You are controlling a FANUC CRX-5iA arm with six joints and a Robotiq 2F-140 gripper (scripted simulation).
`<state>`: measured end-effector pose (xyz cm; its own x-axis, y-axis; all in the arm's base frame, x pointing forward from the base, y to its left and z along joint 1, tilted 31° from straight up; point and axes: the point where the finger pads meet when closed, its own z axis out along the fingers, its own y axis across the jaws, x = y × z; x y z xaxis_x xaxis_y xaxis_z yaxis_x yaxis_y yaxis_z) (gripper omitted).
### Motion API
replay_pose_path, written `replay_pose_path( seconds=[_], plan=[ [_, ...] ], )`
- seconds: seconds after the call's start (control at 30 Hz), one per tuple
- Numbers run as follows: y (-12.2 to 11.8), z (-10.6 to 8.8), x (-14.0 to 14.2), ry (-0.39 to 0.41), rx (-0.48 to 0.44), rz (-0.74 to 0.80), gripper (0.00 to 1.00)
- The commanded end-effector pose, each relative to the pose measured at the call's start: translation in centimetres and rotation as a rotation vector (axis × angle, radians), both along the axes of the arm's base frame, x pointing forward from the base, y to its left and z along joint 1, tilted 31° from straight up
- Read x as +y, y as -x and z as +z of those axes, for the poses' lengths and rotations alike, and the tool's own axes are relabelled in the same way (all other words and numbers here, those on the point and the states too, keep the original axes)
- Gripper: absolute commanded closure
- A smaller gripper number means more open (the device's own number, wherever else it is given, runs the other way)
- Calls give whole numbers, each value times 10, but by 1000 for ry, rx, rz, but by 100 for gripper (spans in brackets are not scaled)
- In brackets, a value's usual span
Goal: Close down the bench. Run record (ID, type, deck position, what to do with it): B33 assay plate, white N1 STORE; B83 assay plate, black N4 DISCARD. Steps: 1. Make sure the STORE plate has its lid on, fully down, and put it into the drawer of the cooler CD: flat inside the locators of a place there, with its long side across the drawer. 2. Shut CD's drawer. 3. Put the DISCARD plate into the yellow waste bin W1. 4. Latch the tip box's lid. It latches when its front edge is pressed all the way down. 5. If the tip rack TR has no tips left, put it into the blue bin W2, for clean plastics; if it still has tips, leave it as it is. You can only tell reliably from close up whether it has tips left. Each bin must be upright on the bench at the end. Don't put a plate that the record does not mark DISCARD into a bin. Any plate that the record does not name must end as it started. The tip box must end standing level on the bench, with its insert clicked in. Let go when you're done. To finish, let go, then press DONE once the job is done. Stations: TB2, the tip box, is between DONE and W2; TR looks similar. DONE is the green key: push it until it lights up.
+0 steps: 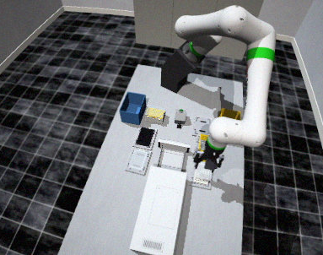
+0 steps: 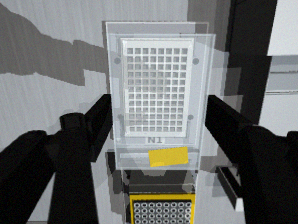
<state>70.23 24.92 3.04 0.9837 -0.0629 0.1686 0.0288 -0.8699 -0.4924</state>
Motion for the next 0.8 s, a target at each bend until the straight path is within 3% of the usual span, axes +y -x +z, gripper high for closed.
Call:
replay_pose_path(
  seconds=[0.0, 0.77],
  plan=[
    [-1, 0, 0, 0, -3, -1, 90],
    [-6, -24, 14, 0, -3, -1, 90]
  ],
)
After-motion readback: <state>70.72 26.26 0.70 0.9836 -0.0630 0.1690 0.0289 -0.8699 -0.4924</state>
